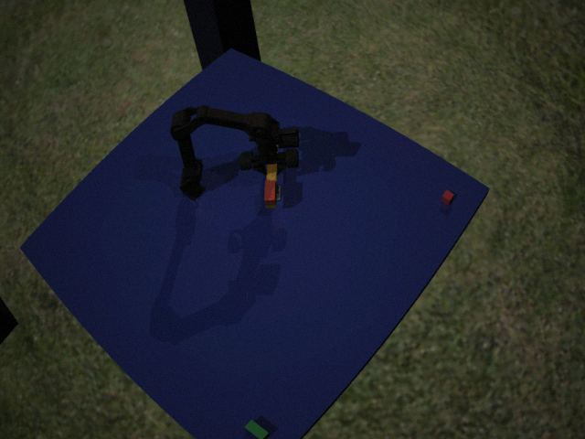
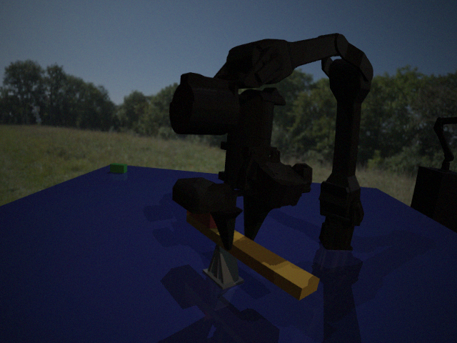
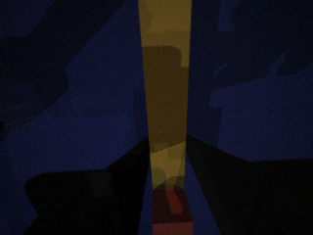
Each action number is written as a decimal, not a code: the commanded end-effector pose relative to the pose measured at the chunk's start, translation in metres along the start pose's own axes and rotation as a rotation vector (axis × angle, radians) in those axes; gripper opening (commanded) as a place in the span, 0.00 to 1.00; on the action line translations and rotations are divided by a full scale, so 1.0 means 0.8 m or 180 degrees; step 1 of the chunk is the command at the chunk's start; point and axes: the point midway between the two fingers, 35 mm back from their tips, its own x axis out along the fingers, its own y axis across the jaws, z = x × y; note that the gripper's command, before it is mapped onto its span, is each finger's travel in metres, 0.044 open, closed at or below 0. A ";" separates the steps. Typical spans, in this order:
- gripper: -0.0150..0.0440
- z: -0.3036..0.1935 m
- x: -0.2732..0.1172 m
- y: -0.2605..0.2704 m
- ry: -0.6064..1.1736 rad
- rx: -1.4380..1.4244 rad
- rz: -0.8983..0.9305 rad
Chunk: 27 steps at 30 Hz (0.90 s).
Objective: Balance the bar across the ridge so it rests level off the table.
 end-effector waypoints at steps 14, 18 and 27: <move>0.57 0.000 0.000 0.000 0.0000 0.0000 -0.0001; 0.57 0.000 0.000 0.000 0.0000 0.0000 -0.0001; 0.70 0.000 0.000 0.000 0.0000 0.0000 -0.0001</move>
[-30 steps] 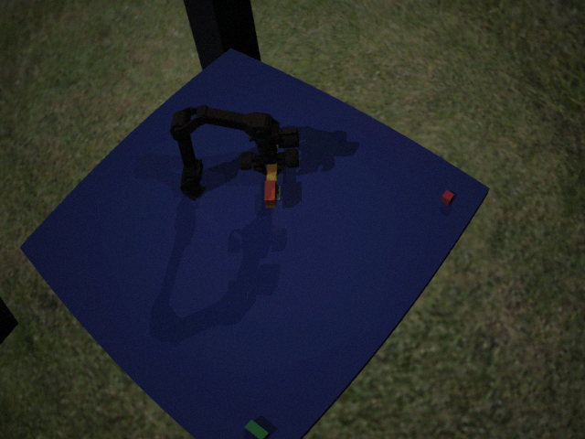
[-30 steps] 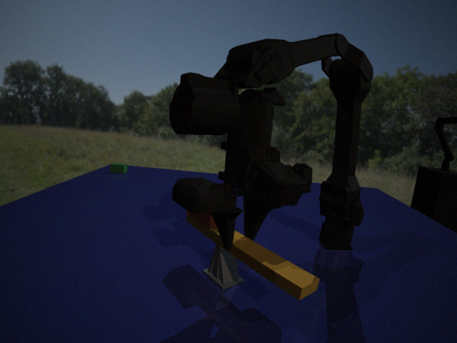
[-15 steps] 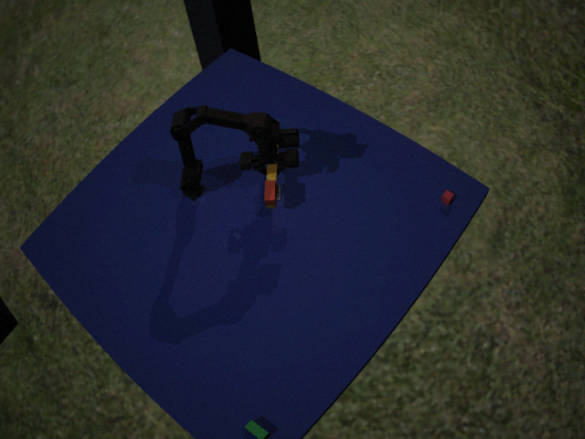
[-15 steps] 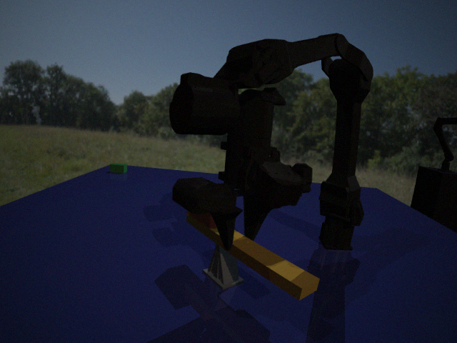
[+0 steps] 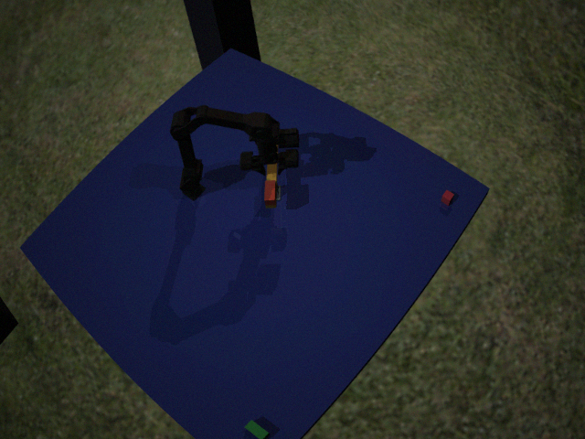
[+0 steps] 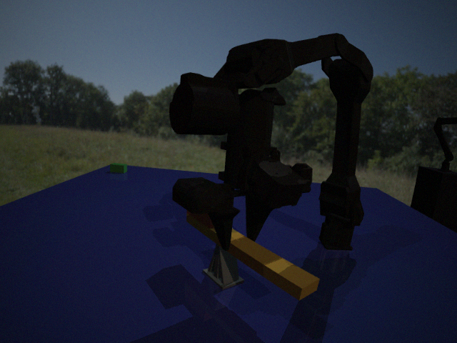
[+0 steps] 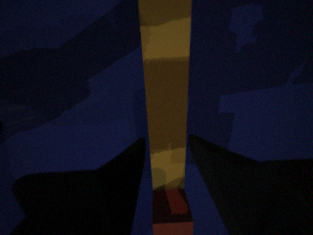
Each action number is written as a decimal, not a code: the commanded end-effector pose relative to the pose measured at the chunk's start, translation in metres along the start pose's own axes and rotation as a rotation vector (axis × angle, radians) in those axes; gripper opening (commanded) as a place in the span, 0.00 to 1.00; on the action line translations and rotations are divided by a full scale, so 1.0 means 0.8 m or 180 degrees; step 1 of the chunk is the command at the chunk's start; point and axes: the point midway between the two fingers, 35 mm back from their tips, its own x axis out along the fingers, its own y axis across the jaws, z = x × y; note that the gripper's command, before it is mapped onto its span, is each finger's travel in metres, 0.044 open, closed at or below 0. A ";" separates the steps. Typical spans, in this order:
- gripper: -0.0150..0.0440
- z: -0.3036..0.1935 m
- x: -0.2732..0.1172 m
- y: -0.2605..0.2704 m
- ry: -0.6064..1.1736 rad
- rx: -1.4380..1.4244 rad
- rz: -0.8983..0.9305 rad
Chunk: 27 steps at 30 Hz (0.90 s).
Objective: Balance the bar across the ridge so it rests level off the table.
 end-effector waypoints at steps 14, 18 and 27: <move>1.00 0.000 -0.049 -0.006 0.0000 0.0000 -0.0002; 1.00 0.000 -0.105 -0.003 0.0000 0.0000 -0.0001; 1.00 0.000 -0.125 0.000 0.0000 0.0000 0.0001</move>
